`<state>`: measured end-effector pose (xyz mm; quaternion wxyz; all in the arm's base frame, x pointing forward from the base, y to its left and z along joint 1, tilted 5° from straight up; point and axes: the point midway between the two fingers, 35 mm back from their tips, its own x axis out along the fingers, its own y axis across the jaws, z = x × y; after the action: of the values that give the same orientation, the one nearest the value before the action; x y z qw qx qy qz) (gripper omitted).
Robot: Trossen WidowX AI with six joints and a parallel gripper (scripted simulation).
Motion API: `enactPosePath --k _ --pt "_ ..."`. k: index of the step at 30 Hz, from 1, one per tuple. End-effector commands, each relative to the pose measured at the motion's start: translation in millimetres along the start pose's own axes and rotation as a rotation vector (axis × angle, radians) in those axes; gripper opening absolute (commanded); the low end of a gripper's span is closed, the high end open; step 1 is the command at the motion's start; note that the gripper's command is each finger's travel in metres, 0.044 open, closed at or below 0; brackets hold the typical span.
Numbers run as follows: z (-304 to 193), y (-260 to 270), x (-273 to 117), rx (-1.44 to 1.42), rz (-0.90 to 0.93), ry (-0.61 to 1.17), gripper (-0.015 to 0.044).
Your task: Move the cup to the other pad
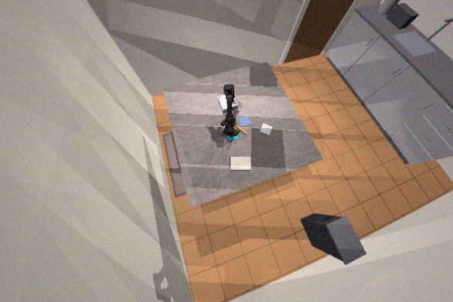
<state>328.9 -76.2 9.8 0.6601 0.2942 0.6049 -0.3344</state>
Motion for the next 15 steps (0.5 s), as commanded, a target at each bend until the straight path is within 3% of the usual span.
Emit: enactPosePath --k 1,15 --pt "0 0 0 0.0 0.0 -0.001 0.0128" --pt "0 0 -16 -0.001 0.0 0.0 0.0128"
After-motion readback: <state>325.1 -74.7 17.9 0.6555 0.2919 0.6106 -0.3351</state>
